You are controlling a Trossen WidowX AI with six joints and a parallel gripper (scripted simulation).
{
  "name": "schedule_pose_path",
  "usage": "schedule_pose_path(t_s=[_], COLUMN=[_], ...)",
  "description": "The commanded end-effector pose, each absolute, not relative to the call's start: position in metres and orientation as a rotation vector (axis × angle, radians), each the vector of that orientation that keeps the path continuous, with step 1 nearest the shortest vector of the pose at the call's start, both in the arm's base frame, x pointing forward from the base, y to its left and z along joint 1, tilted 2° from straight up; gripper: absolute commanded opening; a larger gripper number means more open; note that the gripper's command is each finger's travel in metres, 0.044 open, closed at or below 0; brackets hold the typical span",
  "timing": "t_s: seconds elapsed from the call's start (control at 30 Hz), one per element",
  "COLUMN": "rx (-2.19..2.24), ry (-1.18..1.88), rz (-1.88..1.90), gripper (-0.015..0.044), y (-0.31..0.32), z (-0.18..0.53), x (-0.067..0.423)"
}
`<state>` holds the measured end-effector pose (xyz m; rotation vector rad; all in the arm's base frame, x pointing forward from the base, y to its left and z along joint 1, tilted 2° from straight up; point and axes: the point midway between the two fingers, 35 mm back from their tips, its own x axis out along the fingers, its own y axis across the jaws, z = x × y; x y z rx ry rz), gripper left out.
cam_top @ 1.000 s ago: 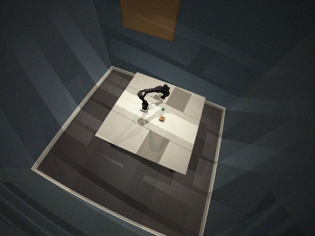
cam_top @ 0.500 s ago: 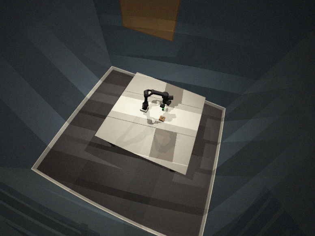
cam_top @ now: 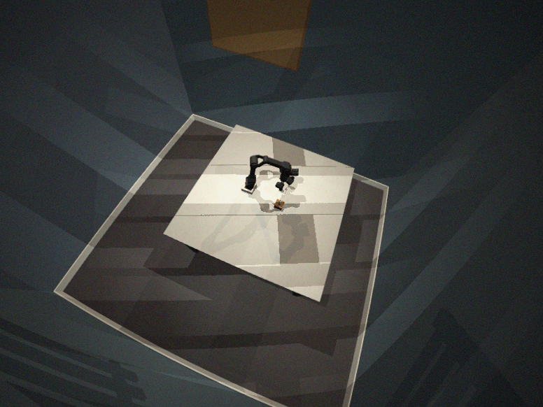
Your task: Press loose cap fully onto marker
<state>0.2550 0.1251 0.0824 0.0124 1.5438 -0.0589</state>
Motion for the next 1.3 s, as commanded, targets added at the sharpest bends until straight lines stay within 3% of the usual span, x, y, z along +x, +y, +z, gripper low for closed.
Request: schedule_pose_path(t_s=[0.0, 1.27], rx=[0.012, 0.012], ry=[1.551, 1.551], rz=[-0.057, -0.057], gripper=[0.0254, 0.0254], y=[0.123, 0.122], z=[0.076, 0.017], x=[0.256, 0.257])
